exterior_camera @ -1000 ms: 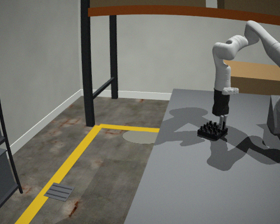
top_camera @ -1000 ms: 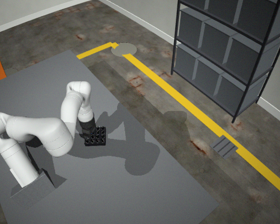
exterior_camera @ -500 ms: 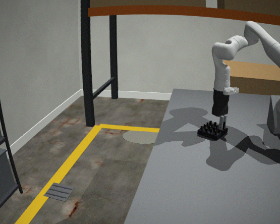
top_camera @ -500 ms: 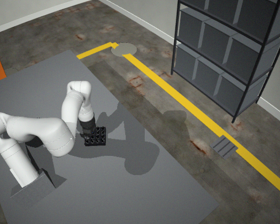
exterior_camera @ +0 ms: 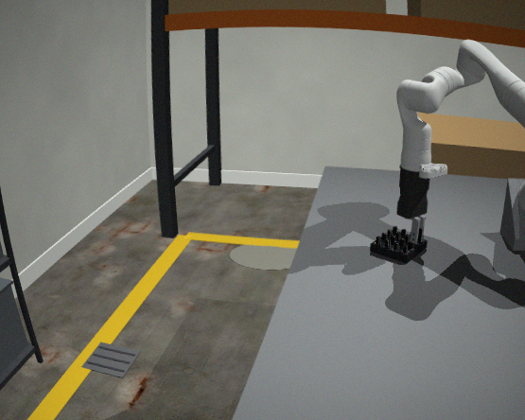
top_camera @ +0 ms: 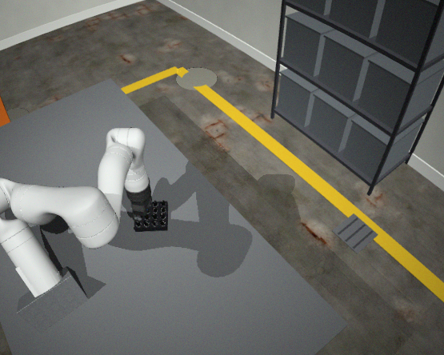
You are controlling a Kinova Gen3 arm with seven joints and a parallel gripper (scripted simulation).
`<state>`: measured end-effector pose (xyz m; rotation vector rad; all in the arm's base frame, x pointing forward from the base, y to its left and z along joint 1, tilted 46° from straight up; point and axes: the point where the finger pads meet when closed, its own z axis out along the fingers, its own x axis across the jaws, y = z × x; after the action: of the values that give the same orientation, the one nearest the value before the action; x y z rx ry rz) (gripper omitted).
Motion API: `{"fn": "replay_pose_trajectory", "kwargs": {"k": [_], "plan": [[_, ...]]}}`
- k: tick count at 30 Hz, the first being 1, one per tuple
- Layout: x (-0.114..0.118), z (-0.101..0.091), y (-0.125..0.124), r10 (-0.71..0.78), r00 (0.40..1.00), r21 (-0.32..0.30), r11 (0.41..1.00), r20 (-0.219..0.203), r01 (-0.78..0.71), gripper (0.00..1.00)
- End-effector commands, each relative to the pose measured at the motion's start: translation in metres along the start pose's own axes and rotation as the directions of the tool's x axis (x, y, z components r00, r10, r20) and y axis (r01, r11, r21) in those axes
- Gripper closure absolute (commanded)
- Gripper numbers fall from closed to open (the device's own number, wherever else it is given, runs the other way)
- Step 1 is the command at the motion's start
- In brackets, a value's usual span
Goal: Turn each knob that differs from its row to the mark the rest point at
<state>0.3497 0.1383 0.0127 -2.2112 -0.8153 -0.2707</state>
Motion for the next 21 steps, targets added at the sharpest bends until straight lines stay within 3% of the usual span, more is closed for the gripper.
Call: {"fn": "replay_pose_trajectory", "kwargs": {"k": [1,16,17,21], "plan": [[0.0004,-0.0004,0.0002,-0.001,1.0,-0.001,1.0,-0.001,0.001,0.7],[0.0004,-0.0004,0.0002,-0.002,1.0,-0.001,1.0,-0.001,0.002,0.7],[0.0004,-0.0004,0.0002,-0.002,1.0,-0.001,1.0,-0.001,0.002,0.54],[0.0004,-0.0004,0.0002,-0.002,1.0,-0.001,1.0,-0.001,0.002,0.54]]}}
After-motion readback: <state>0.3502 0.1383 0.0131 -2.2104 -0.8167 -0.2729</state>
